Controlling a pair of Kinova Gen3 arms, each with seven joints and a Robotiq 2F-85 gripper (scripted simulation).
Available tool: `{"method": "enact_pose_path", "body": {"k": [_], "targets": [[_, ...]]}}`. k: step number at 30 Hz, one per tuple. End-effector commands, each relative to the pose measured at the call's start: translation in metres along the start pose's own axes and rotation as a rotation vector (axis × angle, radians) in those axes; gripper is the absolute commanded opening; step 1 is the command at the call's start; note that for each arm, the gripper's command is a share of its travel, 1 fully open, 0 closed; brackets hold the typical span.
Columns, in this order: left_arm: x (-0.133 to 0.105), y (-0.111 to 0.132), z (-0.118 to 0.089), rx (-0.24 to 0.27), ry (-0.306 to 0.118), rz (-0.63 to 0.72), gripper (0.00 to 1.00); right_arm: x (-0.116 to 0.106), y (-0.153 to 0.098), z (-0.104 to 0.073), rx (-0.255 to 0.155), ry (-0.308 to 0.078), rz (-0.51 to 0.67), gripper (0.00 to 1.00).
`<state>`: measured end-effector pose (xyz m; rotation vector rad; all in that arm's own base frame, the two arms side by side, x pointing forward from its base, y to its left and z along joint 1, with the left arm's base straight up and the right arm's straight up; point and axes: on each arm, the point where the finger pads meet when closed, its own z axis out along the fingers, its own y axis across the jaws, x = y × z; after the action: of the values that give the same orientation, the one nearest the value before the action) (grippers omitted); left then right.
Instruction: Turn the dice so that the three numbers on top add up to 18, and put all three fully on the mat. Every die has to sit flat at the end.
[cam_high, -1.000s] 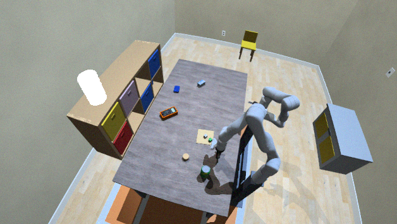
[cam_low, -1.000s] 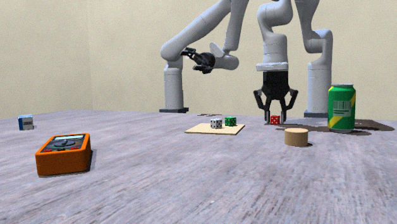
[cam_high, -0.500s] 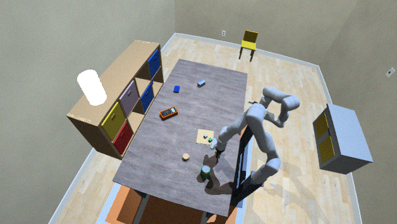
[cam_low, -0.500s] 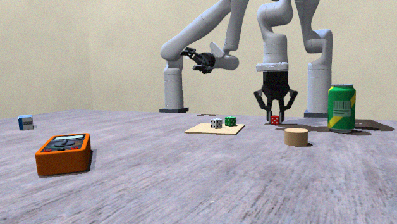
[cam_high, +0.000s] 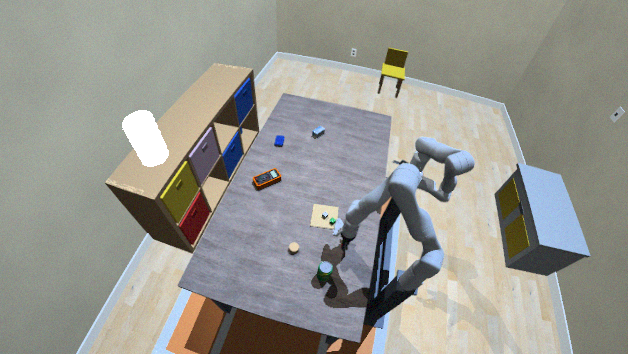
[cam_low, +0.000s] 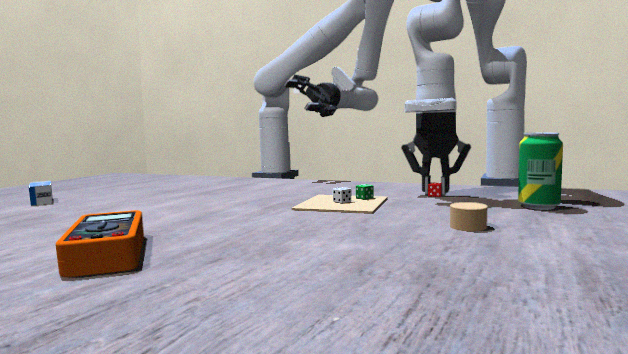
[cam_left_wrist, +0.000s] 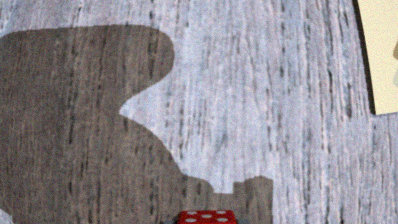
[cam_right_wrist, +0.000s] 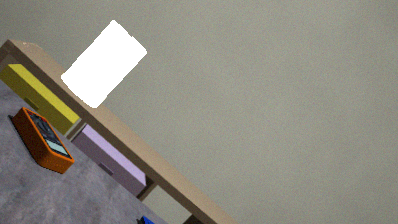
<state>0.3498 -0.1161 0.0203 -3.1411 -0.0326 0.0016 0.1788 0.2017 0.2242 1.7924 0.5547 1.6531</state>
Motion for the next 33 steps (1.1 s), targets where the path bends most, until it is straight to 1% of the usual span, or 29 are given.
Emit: {"method": "enact_pose_path", "body": {"k": [1, 16, 20, 24, 26, 33], "targets": [[0.000, 0.000, 0.000, 0.000, 0.001, 0.000, 0.287, 0.000, 0.000, 0.000, 0.000, 0.000, 0.001, 1.000], [0.000, 0.000, 0.000, 0.000, 0.001, 0.000, 0.287, 0.000, 0.000, 0.000, 0.000, 0.000, 0.001, 1.000], [0.000, 0.000, -0.003, 0.000, 0.001, 0.000, 0.287, 0.000, 0.000, 0.000, 0.000, 0.000, 0.001, 1.000], [0.000, 0.000, -0.014, 0.000, 0.001, 0.000, 0.287, 0.000, 0.000, 0.000, 0.000, 0.000, 0.001, 1.000], [0.000, 0.000, -0.014, 0.000, 0.001, 0.000, 0.287, 0.000, 0.000, 0.000, 0.000, 0.000, 0.001, 1.000], [0.000, 0.000, -0.049, 0.000, 0.001, 0.000, 0.287, 0.000, 0.000, 0.000, 0.000, 0.000, 0.001, 1.000]]}}
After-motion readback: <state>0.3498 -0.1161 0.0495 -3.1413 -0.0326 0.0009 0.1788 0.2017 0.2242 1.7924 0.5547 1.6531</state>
